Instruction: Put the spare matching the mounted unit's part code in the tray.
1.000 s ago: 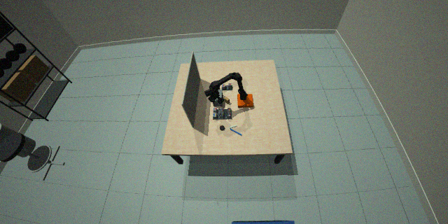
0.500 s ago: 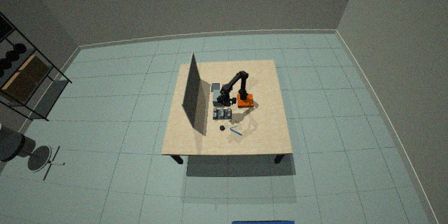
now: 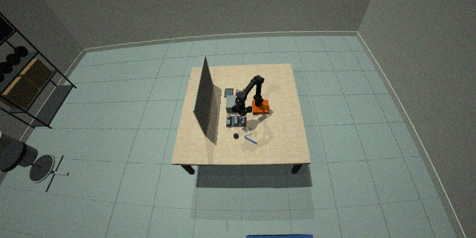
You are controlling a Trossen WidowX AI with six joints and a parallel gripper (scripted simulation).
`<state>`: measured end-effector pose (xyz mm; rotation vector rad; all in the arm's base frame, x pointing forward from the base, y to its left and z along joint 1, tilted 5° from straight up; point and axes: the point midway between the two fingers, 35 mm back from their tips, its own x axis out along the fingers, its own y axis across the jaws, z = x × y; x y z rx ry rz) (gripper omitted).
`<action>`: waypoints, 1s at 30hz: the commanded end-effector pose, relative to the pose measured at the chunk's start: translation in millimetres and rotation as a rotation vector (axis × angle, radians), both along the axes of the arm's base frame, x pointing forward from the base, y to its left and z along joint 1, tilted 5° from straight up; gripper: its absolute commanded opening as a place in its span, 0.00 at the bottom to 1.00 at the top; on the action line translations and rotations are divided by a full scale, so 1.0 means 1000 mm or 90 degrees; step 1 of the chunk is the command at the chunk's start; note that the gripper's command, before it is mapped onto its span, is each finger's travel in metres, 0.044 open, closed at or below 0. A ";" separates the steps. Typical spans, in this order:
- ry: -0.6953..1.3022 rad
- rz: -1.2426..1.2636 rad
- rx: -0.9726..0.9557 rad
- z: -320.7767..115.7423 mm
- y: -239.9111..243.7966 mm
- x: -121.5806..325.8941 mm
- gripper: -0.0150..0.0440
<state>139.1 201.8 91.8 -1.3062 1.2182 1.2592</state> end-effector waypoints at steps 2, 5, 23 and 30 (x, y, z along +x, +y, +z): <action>0.003 -0.003 -0.002 -0.005 -0.001 -0.001 0.76; 0.003 -0.003 -0.002 -0.009 0.000 -0.001 0.76; 0.003 -0.003 -0.002 -0.038 0.000 0.000 0.76; 0.003 -0.003 -0.002 -0.050 -0.001 0.000 0.76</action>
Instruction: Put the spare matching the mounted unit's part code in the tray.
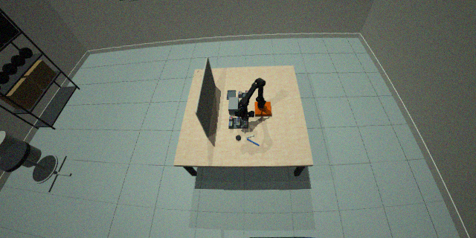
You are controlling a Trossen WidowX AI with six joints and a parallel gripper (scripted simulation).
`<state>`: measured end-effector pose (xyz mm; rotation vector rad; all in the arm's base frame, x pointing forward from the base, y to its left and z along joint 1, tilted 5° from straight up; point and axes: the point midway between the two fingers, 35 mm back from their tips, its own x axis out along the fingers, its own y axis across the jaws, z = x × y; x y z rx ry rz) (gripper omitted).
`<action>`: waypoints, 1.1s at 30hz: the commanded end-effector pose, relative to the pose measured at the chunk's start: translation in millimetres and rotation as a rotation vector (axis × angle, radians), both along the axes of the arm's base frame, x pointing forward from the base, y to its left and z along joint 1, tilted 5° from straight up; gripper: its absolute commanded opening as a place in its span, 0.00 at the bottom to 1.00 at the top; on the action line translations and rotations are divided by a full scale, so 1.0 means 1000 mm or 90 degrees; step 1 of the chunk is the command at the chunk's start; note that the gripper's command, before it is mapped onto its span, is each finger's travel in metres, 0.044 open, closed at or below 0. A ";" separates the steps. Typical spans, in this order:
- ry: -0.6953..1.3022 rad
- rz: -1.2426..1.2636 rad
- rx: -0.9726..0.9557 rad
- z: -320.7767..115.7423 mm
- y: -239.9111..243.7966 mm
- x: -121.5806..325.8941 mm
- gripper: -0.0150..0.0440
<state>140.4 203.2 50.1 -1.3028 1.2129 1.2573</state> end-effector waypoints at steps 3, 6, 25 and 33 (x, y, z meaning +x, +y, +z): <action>0.005 -0.001 -0.005 -0.013 -0.003 -0.002 0.76; 0.005 -0.001 -0.005 -0.018 -0.003 -0.002 0.76; 0.006 -0.001 -0.005 -0.042 -0.007 -0.004 0.76; 0.006 -0.001 -0.005 -0.042 -0.007 -0.004 0.76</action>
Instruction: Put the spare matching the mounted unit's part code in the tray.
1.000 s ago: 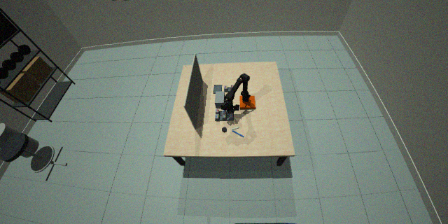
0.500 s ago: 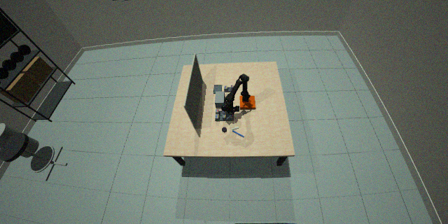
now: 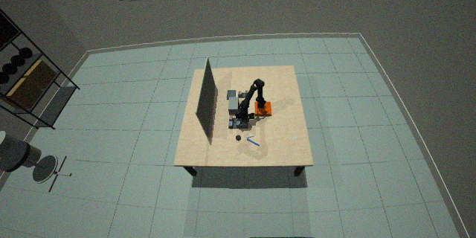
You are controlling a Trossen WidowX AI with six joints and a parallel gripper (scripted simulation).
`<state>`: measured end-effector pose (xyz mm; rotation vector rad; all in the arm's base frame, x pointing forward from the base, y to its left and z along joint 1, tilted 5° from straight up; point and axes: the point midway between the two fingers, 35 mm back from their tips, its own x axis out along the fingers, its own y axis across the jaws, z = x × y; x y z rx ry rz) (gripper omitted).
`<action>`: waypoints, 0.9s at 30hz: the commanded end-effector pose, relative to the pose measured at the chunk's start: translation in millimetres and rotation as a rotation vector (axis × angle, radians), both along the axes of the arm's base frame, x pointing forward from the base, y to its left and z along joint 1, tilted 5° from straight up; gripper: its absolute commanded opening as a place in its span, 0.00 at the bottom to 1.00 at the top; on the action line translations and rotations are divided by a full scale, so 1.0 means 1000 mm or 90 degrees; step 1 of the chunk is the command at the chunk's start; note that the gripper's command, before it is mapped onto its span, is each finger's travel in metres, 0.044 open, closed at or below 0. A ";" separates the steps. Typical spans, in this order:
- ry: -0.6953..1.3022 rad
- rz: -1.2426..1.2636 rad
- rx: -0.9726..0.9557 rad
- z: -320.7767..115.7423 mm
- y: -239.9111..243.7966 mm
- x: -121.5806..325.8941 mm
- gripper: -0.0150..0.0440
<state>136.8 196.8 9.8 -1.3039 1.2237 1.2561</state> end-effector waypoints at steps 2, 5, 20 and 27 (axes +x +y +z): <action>0.000 0.000 0.000 0.000 0.000 0.000 0.72; 0.000 0.000 0.000 0.000 0.000 0.000 0.58; 0.000 0.000 0.000 0.000 0.000 0.000 0.25; 0.000 0.000 0.000 0.001 0.000 0.000 0.25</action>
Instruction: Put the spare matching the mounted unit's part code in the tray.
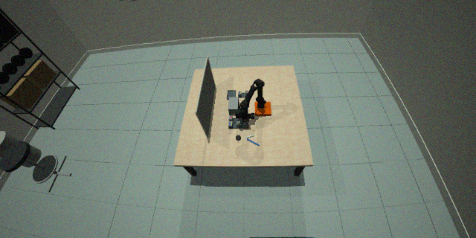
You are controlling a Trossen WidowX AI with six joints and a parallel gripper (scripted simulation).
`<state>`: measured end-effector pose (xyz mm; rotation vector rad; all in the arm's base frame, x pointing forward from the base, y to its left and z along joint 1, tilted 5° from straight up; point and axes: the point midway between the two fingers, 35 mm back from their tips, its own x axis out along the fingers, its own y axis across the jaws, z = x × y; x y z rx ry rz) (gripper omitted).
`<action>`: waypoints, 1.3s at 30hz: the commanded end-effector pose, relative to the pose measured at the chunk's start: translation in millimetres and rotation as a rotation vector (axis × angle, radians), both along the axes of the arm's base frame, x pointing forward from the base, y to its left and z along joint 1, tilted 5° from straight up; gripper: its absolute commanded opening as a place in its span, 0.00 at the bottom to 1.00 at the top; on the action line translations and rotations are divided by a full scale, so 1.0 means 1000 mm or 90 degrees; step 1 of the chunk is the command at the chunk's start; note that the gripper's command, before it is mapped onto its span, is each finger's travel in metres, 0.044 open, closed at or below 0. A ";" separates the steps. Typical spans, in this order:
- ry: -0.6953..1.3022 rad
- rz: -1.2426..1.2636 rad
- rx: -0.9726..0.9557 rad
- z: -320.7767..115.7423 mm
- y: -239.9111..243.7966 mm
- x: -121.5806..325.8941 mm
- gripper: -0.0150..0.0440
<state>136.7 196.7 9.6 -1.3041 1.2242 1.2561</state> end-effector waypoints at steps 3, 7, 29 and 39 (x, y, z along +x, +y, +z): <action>0.000 0.000 0.000 0.015 0.003 0.001 0.25; 0.001 0.000 0.000 0.039 0.005 0.002 0.25; 0.005 0.003 -0.004 0.082 0.004 0.001 0.25; 0.003 0.001 -0.001 0.127 0.006 0.008 0.25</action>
